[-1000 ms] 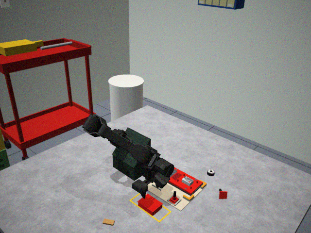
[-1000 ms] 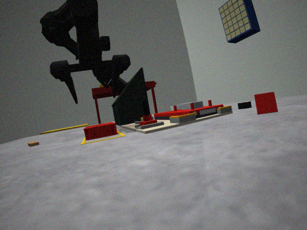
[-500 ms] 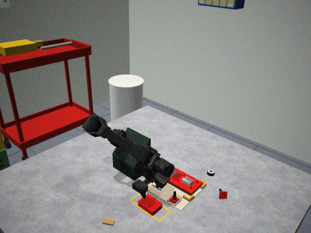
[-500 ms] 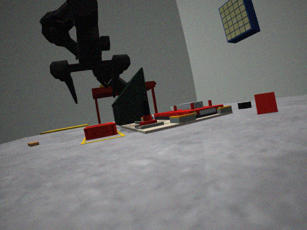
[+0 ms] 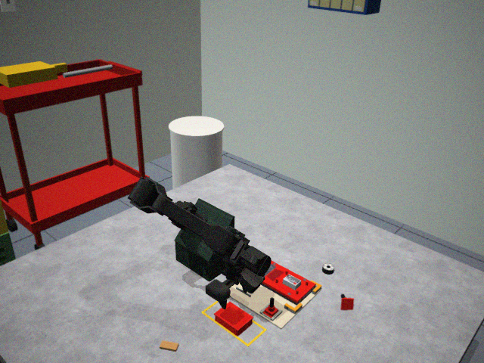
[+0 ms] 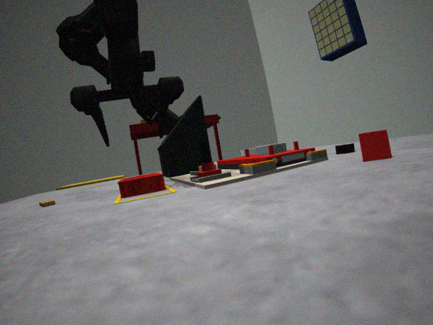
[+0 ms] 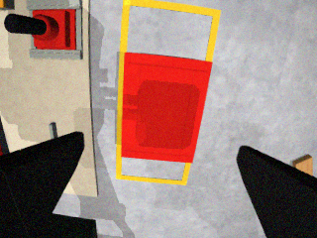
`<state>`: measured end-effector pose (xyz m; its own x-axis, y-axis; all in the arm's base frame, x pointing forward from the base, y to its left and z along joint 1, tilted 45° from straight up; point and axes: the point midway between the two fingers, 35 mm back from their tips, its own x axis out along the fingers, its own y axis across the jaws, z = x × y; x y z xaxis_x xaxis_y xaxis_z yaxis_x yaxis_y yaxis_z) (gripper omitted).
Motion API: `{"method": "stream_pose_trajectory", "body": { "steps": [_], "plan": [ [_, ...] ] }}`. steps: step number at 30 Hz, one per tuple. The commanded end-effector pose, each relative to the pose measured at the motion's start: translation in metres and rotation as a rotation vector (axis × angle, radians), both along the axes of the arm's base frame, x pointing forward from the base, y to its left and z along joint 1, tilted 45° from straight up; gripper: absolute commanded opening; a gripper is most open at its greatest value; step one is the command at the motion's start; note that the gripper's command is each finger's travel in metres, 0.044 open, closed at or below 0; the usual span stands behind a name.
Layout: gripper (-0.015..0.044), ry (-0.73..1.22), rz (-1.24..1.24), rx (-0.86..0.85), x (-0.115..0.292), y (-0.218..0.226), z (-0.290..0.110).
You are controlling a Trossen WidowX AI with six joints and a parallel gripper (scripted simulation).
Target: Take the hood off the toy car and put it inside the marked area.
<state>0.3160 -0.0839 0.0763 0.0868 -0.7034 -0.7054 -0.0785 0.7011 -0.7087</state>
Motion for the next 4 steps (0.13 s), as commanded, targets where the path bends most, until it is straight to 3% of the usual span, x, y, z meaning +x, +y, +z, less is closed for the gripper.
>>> {"method": "stream_pose_trajectory", "body": {
  "steps": [1,4],
  "plan": [
    [0.0440,-0.006,-0.005,-0.003,0.0003,-0.0004,0.0011],
    [0.0440,-0.006,-0.005,-0.003,0.0003,-0.0004,0.0011]
  ]
}}
